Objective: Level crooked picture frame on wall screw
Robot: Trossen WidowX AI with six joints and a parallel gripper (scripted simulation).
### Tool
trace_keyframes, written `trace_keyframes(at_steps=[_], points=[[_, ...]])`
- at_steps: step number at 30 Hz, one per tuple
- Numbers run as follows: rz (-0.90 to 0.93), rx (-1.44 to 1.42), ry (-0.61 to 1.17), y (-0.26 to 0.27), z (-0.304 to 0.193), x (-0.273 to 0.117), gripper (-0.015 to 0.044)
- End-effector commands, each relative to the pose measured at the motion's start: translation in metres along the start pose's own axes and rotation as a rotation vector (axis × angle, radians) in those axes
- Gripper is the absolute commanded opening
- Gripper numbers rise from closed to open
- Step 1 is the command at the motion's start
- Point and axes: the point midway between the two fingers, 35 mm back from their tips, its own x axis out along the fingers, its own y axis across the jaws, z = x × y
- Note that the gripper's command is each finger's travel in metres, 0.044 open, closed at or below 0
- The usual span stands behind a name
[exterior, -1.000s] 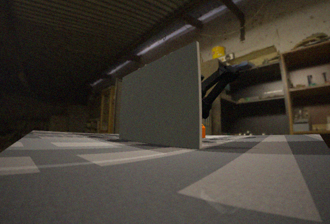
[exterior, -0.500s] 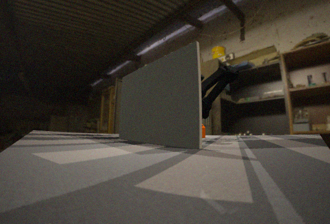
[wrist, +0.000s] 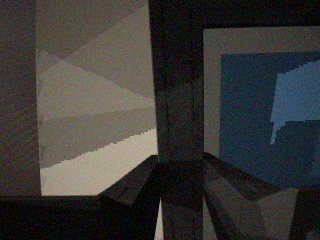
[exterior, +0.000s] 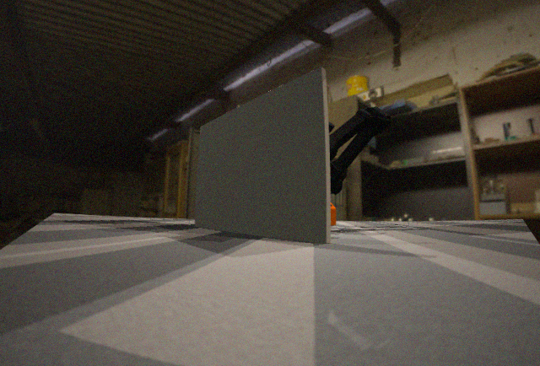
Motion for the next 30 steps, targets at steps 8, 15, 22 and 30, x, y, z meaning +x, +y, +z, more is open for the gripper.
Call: trace_keyframes(at_steps=[8,15,22,30], points=[[0.010,0.003,-0.007,0.0020,0.0025,0.0000,0.0000],[0.010,0.003,-0.007,0.0022,0.0032,0.0000,0.0000],[0.010,0.002,-0.007,0.0019,0.0040,0.0000,0.0000],[0.010,0.002,-0.007,0.0024,0.0071,0.0000,0.0000]])
